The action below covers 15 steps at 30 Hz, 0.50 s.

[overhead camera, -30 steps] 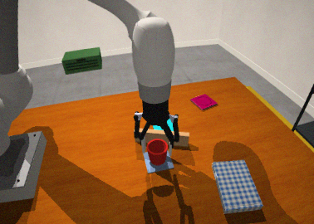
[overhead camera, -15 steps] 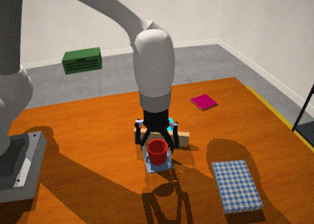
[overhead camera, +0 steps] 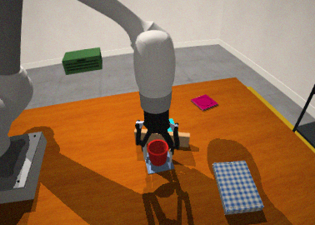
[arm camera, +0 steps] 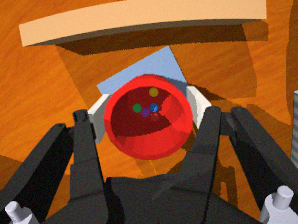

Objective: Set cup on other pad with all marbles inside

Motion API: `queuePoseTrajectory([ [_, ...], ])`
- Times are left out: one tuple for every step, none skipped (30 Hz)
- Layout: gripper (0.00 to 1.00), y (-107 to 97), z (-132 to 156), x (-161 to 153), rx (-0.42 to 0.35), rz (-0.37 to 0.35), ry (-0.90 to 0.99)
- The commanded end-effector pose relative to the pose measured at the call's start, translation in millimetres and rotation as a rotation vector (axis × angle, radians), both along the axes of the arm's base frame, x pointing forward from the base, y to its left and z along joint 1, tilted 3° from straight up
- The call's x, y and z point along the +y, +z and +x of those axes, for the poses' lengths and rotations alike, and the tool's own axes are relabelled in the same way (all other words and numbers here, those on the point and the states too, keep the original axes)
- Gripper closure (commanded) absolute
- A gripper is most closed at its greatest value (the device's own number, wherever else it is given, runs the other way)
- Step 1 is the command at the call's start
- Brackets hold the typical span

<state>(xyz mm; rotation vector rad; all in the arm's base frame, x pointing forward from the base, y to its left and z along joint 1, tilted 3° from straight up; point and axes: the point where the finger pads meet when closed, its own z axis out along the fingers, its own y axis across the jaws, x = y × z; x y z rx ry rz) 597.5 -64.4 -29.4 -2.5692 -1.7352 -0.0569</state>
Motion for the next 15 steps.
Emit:
queuePoseTrajectory([
  [0.42, 0.1, 0.0, 0.0, 0.000, 0.000, 0.000],
  [0.42, 0.1, 0.0, 0.0, 0.000, 0.000, 0.000],
  [0.42, 0.1, 0.0, 0.0, 0.000, 0.000, 0.000],
  [0.42, 0.1, 0.0, 0.0, 0.000, 0.000, 0.000],
  [0.42, 0.1, 0.0, 0.0, 0.000, 0.000, 0.000],
  [0.42, 0.1, 0.0, 0.0, 0.000, 0.000, 0.000],
  [0.42, 0.1, 0.0, 0.0, 0.000, 0.000, 0.000],
  [0.42, 0.1, 0.0, 0.0, 0.000, 0.000, 0.000],
  [0.43, 0.1, 0.0, 0.0, 0.000, 0.000, 0.000],
  [0.43, 0.1, 0.0, 0.0, 0.000, 0.000, 0.000],
  [0.43, 0.1, 0.0, 0.0, 0.000, 0.000, 0.000],
  [0.43, 0.1, 0.0, 0.0, 0.000, 0.000, 0.000],
  [0.43, 0.1, 0.0, 0.0, 0.000, 0.000, 0.000],
  [0.43, 0.1, 0.0, 0.0, 0.000, 0.000, 0.000],
  [0.43, 0.1, 0.0, 0.0, 0.000, 0.000, 0.000],
])
